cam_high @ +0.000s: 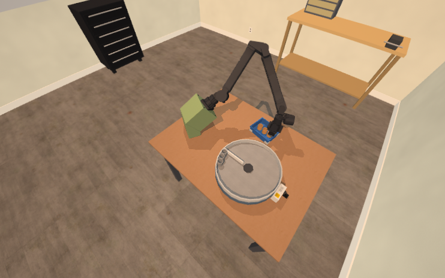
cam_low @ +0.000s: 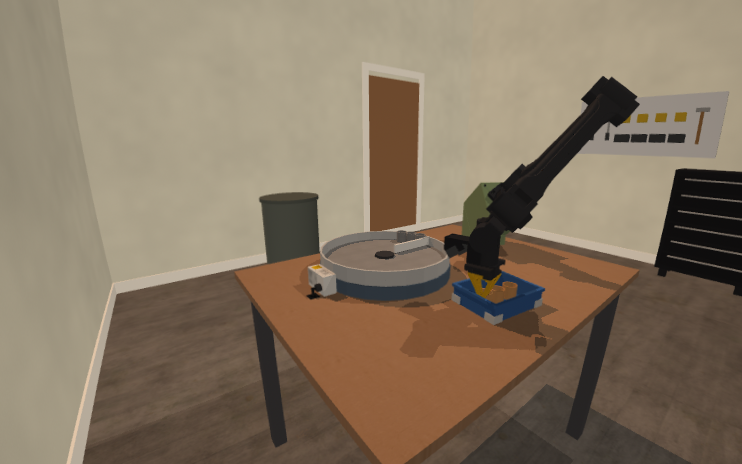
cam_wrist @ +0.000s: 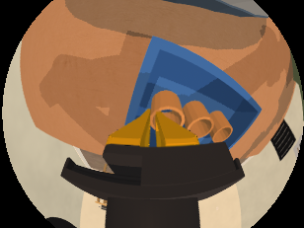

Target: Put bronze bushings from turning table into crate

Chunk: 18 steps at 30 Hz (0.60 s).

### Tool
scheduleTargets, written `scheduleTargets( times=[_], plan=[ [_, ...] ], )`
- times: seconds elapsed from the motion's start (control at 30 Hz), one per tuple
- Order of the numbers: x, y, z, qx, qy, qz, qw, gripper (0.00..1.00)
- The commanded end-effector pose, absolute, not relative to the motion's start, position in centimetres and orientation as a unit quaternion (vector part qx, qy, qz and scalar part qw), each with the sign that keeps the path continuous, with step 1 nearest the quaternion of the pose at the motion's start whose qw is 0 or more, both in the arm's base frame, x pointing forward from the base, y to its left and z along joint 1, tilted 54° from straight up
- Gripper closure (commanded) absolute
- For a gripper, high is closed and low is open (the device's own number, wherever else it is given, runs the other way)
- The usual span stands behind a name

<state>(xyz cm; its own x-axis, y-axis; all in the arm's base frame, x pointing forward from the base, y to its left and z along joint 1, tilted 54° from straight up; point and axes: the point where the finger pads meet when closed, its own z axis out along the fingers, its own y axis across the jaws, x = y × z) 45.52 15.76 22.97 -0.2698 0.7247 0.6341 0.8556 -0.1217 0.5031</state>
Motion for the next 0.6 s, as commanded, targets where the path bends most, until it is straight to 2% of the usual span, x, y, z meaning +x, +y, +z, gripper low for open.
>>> scheduleTargets(
  times=[0.0, 0.57],
  plan=[
    [46.03, 15.54, 23.51, -0.600, -0.655, -0.455, 0.065, 1.00],
    [45.92, 15.68, 23.63, -0.598, -0.656, -0.456, 0.065, 1.00]
  ],
)
